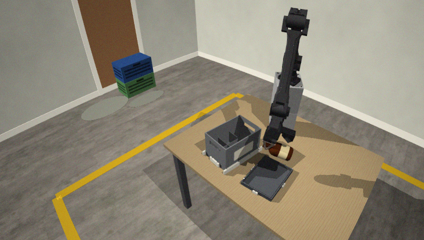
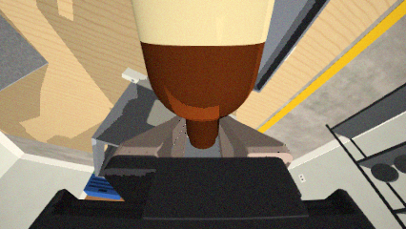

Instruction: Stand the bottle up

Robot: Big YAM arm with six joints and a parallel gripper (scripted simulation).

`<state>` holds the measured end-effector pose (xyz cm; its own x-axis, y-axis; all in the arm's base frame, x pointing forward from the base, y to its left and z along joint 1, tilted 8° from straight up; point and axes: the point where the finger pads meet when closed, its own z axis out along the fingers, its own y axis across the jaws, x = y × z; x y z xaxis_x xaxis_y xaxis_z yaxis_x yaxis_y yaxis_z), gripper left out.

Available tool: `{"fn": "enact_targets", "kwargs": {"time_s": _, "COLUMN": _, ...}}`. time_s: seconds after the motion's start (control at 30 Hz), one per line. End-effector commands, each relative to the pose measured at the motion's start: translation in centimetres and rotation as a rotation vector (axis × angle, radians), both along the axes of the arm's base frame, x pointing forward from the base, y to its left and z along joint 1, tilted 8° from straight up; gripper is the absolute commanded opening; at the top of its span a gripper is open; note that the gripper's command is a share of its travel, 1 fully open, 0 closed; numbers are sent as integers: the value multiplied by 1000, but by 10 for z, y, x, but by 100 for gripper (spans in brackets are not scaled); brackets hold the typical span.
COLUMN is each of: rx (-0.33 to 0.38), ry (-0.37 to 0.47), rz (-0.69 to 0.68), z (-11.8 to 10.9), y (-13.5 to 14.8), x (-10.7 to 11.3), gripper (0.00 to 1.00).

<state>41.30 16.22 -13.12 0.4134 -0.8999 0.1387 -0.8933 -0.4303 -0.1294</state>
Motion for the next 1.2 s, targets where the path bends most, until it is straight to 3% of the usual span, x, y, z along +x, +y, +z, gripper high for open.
{"fn": "enact_targets", "kwargs": {"time_s": 0.0, "rx": 23, "ry": -44, "rz": -4, "z": 16, "y": 9, "x": 10, "gripper": 0}}
{"fn": "enact_targets", "kwargs": {"time_s": 0.87, "rx": 7, "ry": -51, "rz": -3, "z": 16, "y": 11, "x": 10, "gripper": 0}}
{"fn": "enact_targets", "kwargs": {"time_s": 1.17, "rx": -45, "ry": -65, "rz": -12, "z": 14, "y": 12, "x": 12, "gripper": 0}}
